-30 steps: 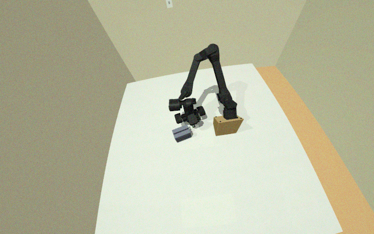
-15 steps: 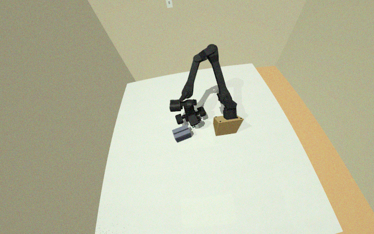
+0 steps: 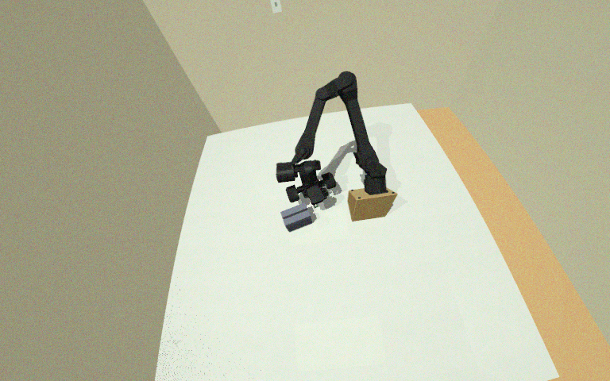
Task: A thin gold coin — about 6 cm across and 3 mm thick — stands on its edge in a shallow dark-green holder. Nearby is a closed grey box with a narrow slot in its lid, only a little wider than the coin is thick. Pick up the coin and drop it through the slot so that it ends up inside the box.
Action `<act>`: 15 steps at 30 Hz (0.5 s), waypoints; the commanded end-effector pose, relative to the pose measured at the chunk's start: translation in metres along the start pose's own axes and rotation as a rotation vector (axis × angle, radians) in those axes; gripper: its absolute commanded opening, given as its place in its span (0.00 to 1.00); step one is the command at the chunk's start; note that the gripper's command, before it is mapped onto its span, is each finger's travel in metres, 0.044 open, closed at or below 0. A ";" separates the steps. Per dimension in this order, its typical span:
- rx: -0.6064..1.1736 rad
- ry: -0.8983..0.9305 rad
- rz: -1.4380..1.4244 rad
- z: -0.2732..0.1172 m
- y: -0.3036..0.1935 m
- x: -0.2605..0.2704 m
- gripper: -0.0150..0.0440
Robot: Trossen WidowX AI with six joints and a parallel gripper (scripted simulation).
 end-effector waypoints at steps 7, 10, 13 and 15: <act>0.000 -0.012 0.011 -0.025 -0.002 -0.006 0.25; -0.001 -0.012 0.011 -0.032 -0.002 -0.006 0.25; -0.002 -0.012 0.011 -0.040 -0.001 -0.006 0.25; -0.002 -0.012 0.011 -0.045 -0.001 -0.006 0.25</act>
Point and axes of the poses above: the point midway between the two fingers, 35 mm back from their tips, its own z axis out along the fingers, its own x axis across the jaws, y = z × x, the point moved 3 cm from there along -z, back along the fingers, and after that the axes turned 11 degrees about -z, right-handed, at the moved point
